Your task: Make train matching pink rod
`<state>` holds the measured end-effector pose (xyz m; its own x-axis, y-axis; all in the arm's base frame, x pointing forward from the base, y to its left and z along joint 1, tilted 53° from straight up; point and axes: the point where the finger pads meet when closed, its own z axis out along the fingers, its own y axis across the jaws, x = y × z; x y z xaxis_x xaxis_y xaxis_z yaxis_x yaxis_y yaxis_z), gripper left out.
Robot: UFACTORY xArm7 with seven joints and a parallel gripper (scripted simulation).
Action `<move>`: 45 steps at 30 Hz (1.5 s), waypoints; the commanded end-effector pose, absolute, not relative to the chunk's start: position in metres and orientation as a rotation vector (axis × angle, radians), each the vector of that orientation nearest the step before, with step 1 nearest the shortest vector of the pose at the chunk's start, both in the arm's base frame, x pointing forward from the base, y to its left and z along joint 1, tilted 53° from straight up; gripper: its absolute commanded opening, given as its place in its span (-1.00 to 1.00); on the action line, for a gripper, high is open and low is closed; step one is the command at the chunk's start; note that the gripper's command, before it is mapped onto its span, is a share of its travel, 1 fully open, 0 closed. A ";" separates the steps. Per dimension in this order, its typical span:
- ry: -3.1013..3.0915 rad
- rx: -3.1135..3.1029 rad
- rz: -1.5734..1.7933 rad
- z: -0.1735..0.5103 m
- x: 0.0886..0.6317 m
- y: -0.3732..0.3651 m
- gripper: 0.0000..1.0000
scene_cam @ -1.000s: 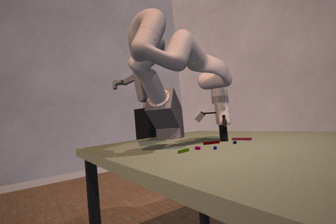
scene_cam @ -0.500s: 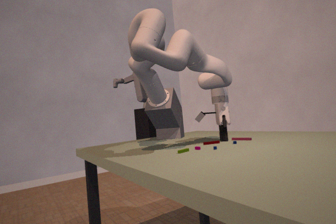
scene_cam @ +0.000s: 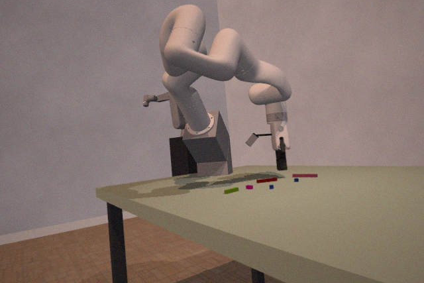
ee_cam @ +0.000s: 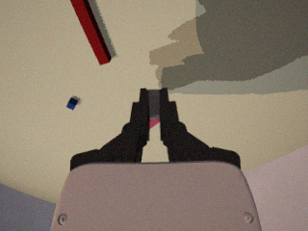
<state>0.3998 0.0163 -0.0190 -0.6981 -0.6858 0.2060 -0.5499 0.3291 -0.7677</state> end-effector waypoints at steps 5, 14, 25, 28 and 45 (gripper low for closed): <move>2.429 -1.142 -1.304 0.014 0.376 0.051 -0.92; 2.429 -1.142 -1.304 0.025 0.367 0.064 -0.92; 2.426 -1.169 -1.309 0.027 0.369 0.063 -0.92; 2.411 -1.261 -1.326 0.034 0.376 0.060 -0.92; 2.200 -1.905 -1.411 0.084 0.416 0.041 -0.92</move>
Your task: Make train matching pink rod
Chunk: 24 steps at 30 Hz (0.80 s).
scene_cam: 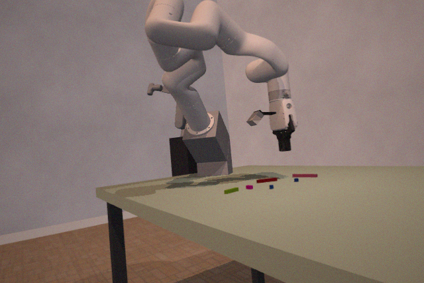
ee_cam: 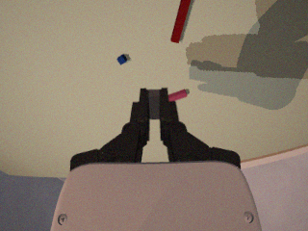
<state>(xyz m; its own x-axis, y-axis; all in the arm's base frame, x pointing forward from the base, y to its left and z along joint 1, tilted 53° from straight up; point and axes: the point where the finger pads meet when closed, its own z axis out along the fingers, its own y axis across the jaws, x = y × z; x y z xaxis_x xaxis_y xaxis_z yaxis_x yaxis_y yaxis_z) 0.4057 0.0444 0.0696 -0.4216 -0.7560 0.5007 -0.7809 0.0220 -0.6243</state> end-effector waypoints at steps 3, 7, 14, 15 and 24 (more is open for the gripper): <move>-1.979 1.858 1.312 0.092 0.423 0.038 -0.92; -1.850 1.935 1.288 0.104 0.431 0.033 -0.92; -1.702 2.013 1.260 0.118 0.439 0.028 -0.92; -1.694 2.017 1.258 0.118 0.440 0.028 -0.92; -1.690 2.018 1.258 0.119 0.440 0.027 -0.92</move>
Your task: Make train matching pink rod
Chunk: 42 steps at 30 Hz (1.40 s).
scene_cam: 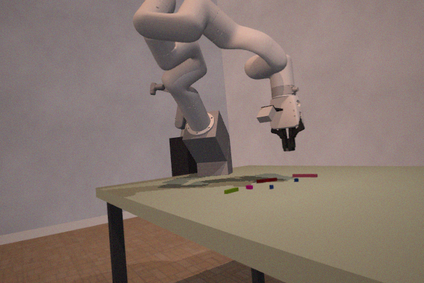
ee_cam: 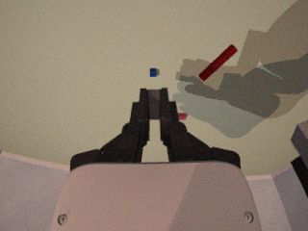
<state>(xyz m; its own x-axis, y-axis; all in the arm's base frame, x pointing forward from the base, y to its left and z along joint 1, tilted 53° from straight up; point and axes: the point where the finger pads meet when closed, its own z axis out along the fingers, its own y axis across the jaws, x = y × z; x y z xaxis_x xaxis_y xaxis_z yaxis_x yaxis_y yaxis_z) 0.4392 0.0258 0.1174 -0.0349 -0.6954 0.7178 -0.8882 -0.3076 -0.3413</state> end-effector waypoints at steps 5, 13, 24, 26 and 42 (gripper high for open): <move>-1.690 2.018 1.258 0.119 0.440 0.027 -0.92; -1.690 2.018 1.257 0.114 0.444 0.022 -0.92; -1.690 2.019 1.257 0.095 0.458 0.001 -0.92; -1.690 2.019 1.257 0.089 0.463 -0.005 -0.92; -1.690 2.018 1.257 0.066 0.480 -0.030 -0.92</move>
